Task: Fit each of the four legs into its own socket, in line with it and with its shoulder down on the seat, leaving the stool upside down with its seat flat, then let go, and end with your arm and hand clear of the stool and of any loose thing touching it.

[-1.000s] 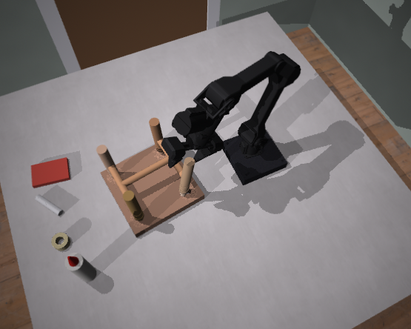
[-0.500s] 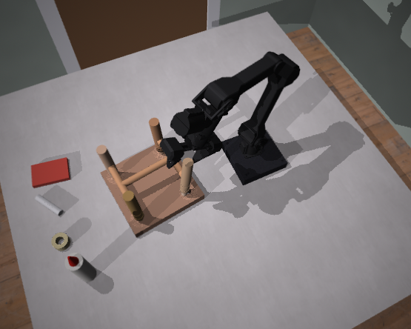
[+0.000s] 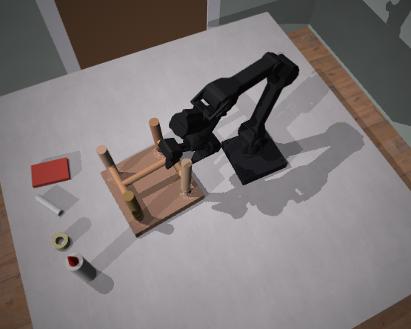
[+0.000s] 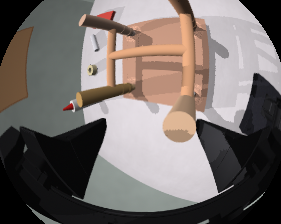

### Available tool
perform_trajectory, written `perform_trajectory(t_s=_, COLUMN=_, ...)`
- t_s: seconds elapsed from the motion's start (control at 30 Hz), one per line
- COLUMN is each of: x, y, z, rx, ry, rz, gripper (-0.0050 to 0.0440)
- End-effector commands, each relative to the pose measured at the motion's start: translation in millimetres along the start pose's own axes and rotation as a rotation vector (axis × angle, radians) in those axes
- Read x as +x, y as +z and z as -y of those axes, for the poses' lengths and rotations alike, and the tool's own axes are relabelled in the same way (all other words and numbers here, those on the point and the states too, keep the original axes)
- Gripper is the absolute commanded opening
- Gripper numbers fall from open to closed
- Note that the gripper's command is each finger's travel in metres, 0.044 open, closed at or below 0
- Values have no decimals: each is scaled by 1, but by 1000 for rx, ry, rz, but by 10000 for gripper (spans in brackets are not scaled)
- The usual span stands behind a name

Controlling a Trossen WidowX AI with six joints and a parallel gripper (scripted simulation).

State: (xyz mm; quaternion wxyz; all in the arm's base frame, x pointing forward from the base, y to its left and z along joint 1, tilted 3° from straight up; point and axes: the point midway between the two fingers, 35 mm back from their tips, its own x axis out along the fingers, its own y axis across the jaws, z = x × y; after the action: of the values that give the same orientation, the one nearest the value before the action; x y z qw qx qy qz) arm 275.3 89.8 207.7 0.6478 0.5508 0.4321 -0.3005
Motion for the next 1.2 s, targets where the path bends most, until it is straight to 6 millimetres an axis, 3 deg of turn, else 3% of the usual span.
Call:
perform_trajectory(t_s=0.0, x=2, y=0, z=-4, rx=-6, ry=3, rz=3, gripper=440)
perform_trajectory(t_s=0.77, x=5, y=0, z=-10, rx=-6, ry=3, rz=3, gripper=440)
perform_trajectory(t_s=1.03, x=-1, y=0, z=3, rx=0, ry=-1, rz=0, gripper=440)
perform_trajectory(t_s=1.17, x=-9, y=0, z=-2, rx=0, ry=-1, rz=0, gripper=440)
